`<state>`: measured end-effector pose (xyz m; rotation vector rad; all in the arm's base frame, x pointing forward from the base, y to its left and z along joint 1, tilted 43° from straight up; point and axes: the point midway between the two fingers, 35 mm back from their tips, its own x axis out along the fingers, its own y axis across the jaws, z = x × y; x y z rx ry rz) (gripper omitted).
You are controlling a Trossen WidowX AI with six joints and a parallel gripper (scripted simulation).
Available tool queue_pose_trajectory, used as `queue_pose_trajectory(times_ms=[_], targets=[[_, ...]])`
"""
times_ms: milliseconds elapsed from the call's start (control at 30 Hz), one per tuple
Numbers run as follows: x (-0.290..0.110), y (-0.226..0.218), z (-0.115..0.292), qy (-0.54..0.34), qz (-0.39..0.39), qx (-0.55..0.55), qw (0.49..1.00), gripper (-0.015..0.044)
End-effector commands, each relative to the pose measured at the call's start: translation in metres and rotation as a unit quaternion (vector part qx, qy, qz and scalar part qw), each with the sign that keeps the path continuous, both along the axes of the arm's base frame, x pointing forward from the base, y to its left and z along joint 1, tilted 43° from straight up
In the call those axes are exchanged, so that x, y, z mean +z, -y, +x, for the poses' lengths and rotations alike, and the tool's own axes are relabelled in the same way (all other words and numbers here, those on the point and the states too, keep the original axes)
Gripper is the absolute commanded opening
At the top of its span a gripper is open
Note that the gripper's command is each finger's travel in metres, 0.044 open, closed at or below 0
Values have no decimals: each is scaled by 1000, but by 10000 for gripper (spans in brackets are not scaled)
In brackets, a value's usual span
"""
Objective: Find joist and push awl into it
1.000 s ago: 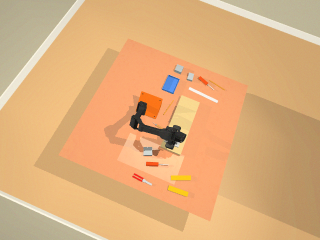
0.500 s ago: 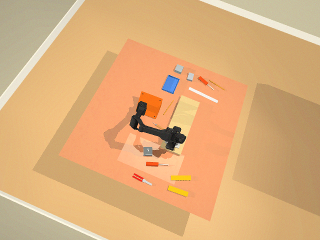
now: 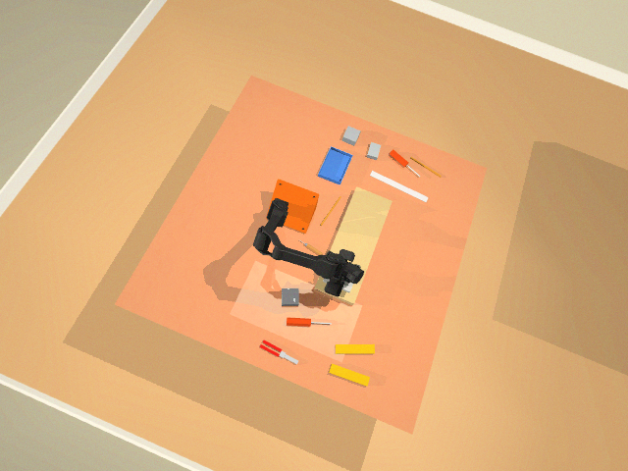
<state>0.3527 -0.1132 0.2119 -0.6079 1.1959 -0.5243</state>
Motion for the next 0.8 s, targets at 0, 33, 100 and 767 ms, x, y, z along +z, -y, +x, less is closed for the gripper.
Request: queue_pose_trajectory(times_ms=[0,33,100,767], targets=[[-4,2,0,1,2,3,1000,0],[-5,3,0,1,2,3,1000,0],[-7,5,0,1,1,3,1000,0],[-26,24,-1,1,0,4,1000,0]])
